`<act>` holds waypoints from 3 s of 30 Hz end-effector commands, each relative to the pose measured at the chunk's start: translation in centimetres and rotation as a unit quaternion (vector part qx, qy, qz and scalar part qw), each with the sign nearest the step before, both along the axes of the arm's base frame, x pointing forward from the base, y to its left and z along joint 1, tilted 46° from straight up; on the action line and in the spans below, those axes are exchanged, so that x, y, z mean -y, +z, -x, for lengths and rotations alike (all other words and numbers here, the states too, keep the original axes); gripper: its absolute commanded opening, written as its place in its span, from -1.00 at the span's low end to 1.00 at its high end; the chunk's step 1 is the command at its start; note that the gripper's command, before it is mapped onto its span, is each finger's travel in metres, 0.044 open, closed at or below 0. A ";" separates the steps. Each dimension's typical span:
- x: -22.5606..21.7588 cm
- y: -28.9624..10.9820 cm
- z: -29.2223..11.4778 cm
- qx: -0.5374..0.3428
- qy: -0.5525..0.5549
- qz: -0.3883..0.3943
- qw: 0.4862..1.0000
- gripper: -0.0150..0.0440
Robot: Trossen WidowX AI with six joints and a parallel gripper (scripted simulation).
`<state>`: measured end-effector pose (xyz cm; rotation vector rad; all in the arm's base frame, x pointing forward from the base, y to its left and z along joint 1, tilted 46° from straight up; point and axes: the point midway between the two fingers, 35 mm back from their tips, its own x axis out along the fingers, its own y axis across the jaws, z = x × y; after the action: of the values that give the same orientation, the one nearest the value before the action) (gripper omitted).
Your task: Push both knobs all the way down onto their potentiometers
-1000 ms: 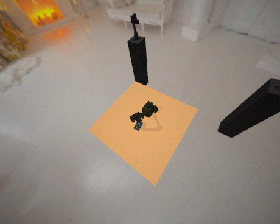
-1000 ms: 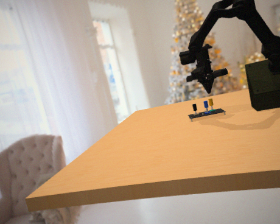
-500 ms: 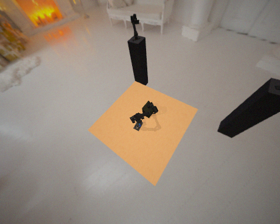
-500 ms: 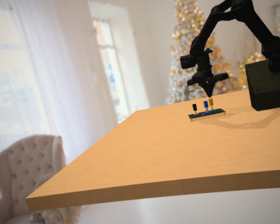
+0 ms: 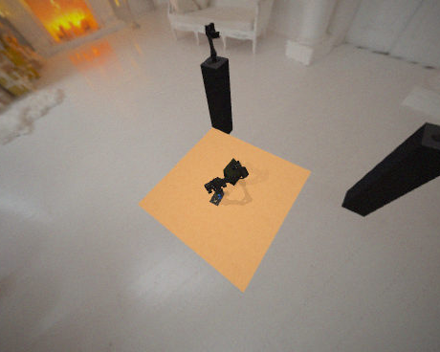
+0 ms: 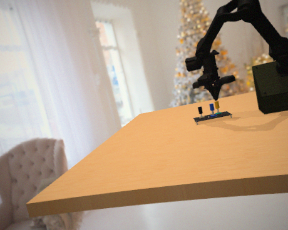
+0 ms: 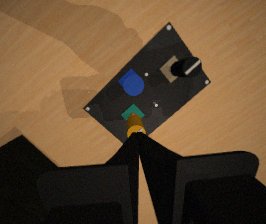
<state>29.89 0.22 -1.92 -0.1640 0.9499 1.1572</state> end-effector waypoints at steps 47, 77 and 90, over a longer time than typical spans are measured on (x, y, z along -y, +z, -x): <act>-0.7 -0.6 -0.1 0.000 -0.002 -0.003 1.000 -0.49; -1.4 -1.2 -0.2 0.000 -0.002 -0.003 1.000 -0.49; -1.5 -1.4 -0.2 0.000 -0.002 -0.003 1.000 -0.49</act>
<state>29.97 1.35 -3.12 -0.1543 0.9503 1.1490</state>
